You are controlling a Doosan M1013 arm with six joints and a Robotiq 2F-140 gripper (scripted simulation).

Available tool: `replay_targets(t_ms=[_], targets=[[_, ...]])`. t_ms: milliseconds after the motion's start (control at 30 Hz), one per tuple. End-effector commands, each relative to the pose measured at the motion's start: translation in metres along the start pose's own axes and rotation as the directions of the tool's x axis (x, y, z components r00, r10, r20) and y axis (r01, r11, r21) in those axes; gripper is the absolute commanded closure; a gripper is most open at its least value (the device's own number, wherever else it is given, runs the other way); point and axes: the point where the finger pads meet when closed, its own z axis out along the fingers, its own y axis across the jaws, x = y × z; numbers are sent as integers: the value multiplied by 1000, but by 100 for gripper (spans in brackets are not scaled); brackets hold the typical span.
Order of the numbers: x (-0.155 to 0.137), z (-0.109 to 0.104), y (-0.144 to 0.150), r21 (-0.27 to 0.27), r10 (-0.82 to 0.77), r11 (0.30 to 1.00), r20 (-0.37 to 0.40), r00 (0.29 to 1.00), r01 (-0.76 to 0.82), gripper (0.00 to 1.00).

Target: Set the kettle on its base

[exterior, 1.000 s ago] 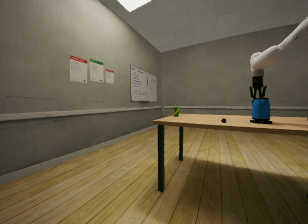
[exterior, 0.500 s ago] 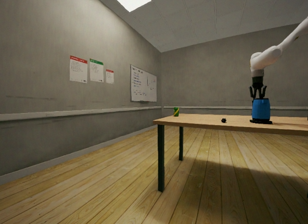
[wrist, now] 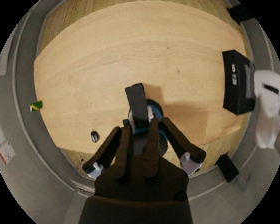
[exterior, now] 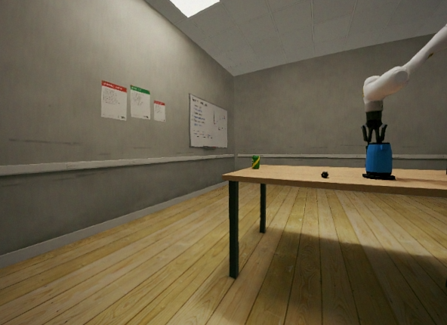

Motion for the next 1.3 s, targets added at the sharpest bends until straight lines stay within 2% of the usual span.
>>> replay_targets(t_ms=[0, 1267], targets=[[0, -1, 0, 1, 0, 1000, 0, 1000, 0, 90], [0, 5, 0, 1, 0, 1000, 0, 1000, 0, 90]])
